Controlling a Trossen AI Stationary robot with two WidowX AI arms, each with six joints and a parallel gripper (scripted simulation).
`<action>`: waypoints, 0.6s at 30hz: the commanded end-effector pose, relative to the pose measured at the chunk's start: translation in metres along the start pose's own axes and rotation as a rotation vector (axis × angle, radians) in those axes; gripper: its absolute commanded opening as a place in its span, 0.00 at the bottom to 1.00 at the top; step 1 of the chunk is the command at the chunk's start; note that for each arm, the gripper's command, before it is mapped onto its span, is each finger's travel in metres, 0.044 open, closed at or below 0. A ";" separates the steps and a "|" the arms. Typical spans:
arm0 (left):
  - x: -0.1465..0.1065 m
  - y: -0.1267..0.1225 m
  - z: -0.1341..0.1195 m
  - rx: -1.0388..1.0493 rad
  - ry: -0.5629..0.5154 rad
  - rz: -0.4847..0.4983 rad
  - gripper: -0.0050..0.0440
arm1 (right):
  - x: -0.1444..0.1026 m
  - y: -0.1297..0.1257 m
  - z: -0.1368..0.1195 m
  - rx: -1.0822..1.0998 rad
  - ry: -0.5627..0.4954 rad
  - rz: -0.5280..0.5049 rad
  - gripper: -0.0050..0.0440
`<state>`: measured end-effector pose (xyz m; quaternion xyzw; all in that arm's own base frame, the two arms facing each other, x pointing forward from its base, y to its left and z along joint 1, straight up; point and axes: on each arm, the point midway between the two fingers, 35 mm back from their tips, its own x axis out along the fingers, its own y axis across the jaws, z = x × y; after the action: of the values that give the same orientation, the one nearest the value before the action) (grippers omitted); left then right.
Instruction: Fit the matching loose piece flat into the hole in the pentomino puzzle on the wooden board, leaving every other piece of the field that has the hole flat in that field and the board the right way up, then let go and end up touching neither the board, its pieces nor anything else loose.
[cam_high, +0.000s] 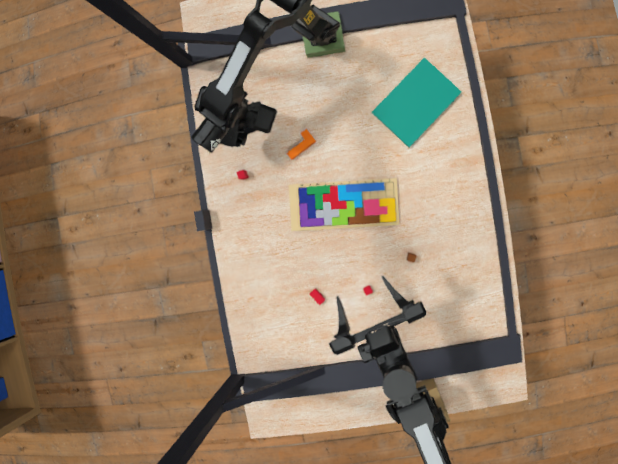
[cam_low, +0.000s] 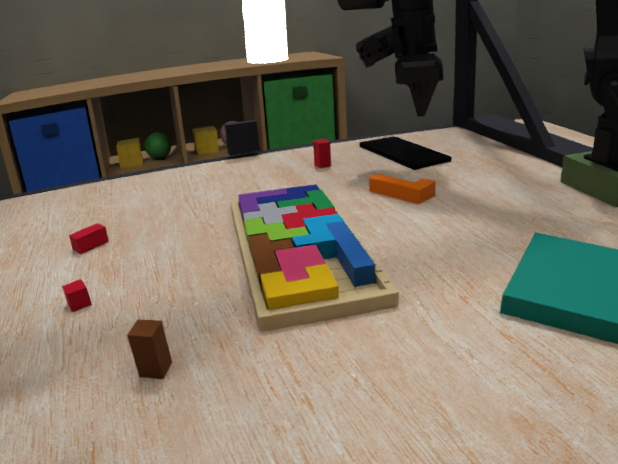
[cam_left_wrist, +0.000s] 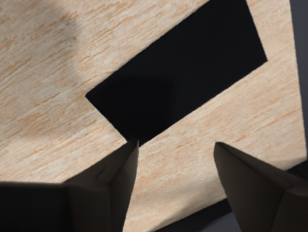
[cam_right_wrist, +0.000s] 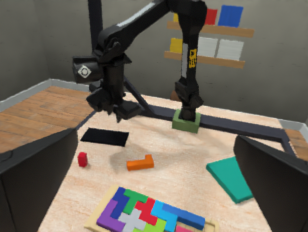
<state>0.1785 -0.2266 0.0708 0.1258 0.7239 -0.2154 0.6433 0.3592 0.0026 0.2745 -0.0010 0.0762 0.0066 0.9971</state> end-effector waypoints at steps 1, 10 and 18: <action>0.000 0.030 0.019 0.052 -0.044 0.017 0.50 | 0.026 0.002 -0.004 -0.009 0.059 0.010 1.00; 0.003 0.094 0.040 0.274 -0.078 0.098 0.50 | 0.070 0.004 -0.049 -0.011 0.230 0.019 1.00; 0.007 0.131 0.043 0.411 -0.069 0.147 0.50 | 0.091 0.005 -0.076 -0.012 0.320 0.026 1.00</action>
<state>0.2630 -0.1445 0.0425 0.2726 0.6503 -0.2957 0.6444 0.4241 0.0065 0.1853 -0.0038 0.2294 0.0153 0.9732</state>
